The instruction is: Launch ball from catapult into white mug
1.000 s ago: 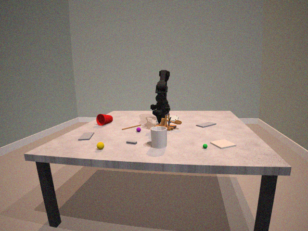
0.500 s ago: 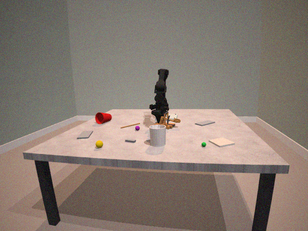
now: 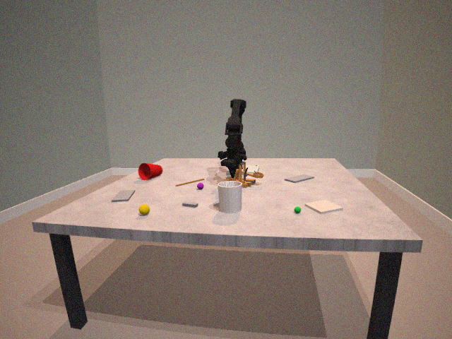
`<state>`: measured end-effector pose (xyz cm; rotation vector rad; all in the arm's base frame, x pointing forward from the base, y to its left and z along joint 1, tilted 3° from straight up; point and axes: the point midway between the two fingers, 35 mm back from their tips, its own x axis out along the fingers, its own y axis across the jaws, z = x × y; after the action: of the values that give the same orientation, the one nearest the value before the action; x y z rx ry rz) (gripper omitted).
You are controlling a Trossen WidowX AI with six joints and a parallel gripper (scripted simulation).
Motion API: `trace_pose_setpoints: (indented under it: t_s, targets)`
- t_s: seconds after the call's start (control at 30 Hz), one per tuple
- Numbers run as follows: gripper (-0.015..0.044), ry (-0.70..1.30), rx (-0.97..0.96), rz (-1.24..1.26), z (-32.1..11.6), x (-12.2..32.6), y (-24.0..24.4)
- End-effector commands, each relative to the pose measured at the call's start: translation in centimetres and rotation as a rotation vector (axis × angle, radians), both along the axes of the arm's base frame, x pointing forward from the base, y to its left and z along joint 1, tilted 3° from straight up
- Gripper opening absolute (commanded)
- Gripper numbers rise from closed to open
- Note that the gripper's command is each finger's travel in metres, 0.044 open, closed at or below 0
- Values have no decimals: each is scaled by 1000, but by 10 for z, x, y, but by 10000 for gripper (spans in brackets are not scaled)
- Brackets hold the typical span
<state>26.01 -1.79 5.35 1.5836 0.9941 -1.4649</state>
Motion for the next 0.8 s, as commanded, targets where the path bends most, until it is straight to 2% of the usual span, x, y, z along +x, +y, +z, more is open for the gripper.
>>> trace_pose_setpoints:
  t_s: [0.0, 0.07, 0.23, 0.77]
  targets:
    - [32, -2, -1, 0, 24, 1, -2]
    - [0, 0, 0, 0, 47, -2, -2]
    - [0, -1, -1, 23, 50, -1, -3]
    - [0, -30, -30, 569, 51, 34, -18]
